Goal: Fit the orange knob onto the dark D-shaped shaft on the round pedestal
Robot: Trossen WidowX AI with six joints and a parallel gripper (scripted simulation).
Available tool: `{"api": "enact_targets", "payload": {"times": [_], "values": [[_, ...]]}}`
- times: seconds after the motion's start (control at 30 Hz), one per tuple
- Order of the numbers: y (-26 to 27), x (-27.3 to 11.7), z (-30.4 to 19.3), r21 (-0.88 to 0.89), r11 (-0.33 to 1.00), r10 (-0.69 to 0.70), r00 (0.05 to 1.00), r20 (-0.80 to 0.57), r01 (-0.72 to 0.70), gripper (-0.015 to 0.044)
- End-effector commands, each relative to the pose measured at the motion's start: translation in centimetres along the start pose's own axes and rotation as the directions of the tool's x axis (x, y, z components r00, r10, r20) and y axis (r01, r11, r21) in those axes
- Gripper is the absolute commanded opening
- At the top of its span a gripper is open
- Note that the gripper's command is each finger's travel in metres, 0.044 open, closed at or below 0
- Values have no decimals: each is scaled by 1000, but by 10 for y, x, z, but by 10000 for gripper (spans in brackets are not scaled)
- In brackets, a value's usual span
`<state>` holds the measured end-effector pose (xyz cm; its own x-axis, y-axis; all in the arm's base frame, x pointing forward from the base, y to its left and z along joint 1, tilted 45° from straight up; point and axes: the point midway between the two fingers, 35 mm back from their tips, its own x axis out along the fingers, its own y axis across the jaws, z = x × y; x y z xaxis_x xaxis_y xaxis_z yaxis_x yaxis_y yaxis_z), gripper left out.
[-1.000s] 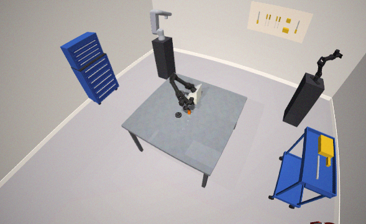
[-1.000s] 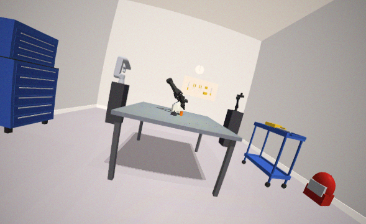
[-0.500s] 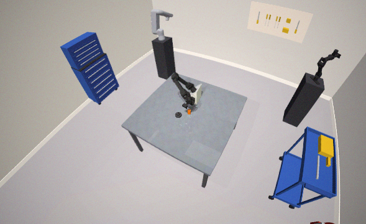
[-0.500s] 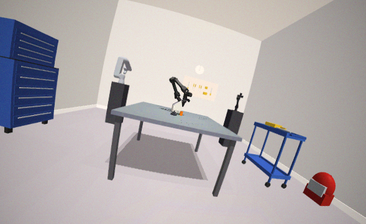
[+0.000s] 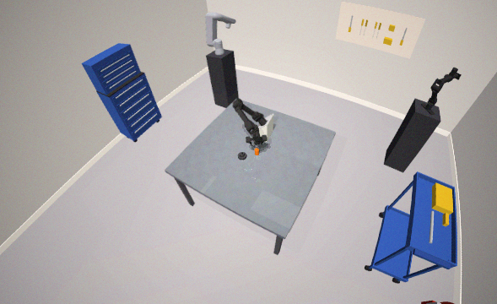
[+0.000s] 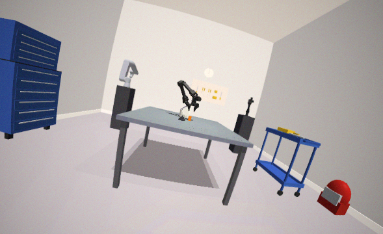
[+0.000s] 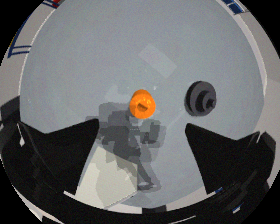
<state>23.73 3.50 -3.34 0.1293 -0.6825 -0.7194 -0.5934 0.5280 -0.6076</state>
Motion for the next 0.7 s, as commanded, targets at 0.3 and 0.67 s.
{"api": "enact_targets", "payload": {"times": [0.3, 0.67], "values": [[0, 0, 1, 482, 876, -7, 1000, 0, 6, 440], [-1, 40, 0, 481, 876, -8, 1000, -1, 7, 440]]}}
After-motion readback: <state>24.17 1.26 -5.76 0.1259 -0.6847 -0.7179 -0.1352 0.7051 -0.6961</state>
